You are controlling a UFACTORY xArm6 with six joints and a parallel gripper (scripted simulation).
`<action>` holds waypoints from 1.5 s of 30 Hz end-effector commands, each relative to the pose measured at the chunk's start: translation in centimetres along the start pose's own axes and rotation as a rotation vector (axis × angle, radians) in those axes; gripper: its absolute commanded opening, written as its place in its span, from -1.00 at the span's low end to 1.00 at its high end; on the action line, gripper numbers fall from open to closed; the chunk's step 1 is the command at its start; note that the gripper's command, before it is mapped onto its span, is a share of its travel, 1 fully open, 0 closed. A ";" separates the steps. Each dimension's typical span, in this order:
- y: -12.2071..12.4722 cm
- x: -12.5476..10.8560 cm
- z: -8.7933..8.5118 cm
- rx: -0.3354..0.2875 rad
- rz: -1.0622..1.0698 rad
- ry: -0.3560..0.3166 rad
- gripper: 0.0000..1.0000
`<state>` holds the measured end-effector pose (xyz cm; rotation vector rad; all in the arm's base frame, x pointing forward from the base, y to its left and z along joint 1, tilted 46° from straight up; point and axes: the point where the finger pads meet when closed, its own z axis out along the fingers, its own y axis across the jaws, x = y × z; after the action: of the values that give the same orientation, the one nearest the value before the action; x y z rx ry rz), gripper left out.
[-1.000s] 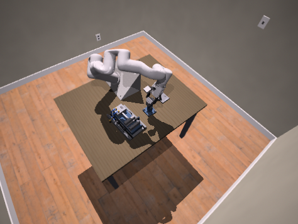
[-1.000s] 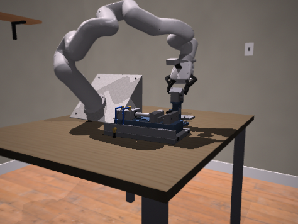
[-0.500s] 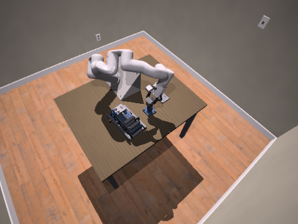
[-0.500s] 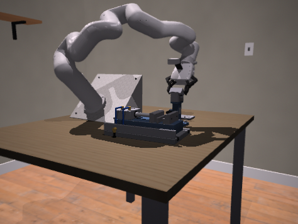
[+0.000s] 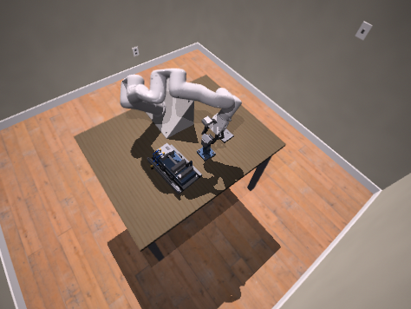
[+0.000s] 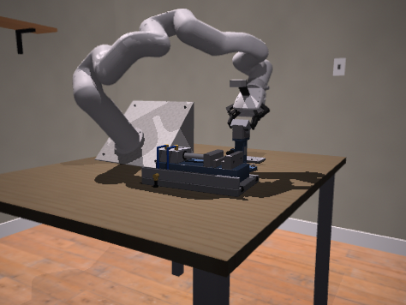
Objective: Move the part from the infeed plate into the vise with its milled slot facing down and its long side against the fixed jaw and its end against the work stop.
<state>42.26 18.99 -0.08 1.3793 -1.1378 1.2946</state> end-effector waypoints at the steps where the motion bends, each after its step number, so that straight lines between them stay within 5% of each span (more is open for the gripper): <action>1: -0.1 0.1 -0.1 0.002 0.002 0.009 0.78; 45: -0.1 0.0 -0.1 0.001 0.003 0.056 0.78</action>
<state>42.24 18.98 -0.17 1.3328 -1.0977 1.3261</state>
